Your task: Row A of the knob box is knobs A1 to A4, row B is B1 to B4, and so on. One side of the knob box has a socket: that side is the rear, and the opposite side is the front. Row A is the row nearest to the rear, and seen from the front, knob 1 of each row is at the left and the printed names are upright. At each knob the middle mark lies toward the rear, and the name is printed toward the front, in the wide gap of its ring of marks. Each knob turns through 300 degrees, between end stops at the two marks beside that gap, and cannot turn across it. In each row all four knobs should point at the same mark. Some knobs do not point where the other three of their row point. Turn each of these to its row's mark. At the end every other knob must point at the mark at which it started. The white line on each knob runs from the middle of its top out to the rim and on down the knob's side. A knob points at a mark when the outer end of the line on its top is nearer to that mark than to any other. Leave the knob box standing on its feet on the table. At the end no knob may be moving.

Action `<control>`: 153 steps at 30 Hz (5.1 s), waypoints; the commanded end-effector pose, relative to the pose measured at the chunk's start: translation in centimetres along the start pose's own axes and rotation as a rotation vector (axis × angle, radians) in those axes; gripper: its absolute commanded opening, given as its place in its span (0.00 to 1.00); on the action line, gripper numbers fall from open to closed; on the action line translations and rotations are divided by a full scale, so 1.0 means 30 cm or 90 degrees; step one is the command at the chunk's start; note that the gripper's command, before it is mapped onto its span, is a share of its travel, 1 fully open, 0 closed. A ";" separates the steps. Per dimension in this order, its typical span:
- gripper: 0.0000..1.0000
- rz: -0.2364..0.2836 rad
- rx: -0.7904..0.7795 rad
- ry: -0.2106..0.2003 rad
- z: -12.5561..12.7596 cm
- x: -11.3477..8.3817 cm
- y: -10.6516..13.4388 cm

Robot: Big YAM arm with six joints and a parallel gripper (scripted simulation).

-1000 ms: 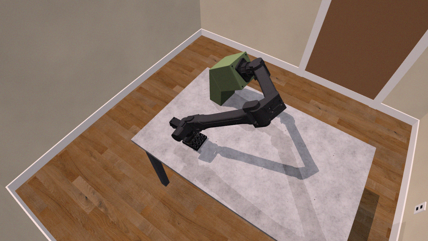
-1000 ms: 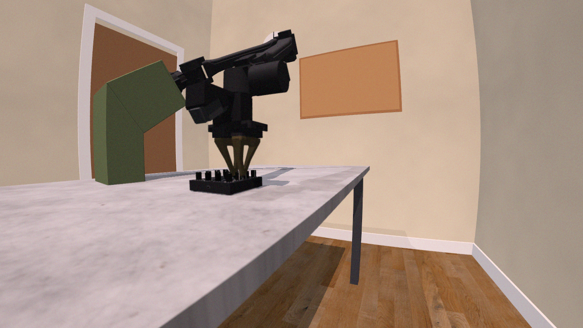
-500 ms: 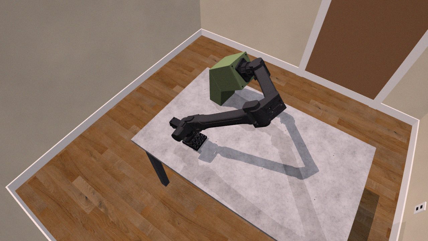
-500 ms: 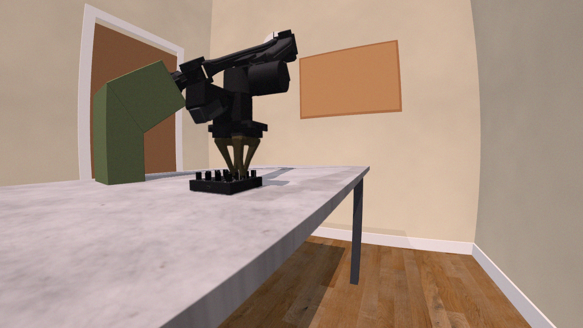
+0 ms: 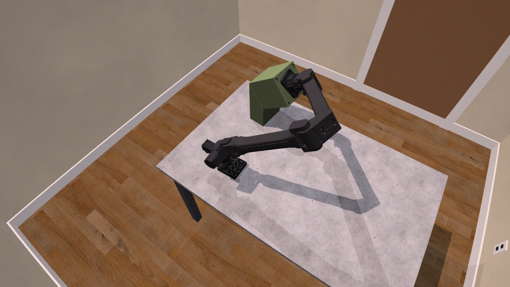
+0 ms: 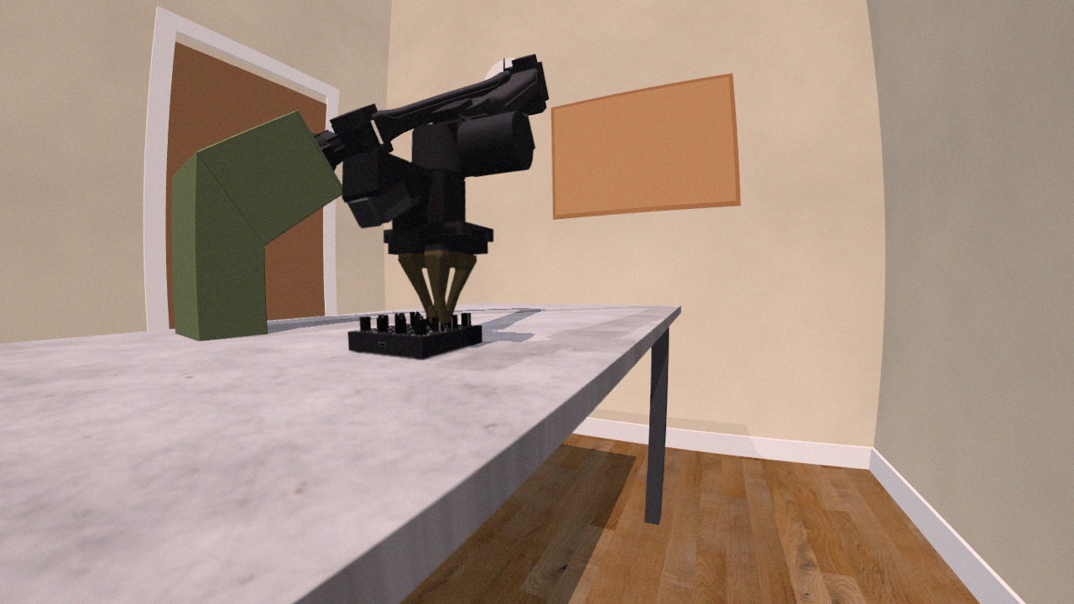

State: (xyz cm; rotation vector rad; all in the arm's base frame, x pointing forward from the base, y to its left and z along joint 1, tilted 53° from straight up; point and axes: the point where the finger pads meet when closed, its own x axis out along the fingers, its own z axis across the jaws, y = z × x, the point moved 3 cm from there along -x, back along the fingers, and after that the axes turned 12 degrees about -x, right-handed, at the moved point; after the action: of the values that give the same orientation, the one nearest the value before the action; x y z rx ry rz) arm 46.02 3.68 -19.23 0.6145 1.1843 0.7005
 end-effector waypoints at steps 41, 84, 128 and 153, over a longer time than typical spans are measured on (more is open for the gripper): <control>0.09 -0.002 -0.037 -0.003 0.016 0.006 0.007; 0.09 -0.003 -0.467 -0.005 0.026 0.005 0.007; 0.09 -0.003 -0.942 -0.004 0.025 0.004 0.008; 0.09 -0.003 -1.016 -0.004 0.024 0.004 0.008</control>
State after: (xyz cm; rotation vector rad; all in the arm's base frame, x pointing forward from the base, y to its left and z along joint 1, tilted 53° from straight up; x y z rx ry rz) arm 45.93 3.66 -19.28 -0.6908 0.3592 1.3364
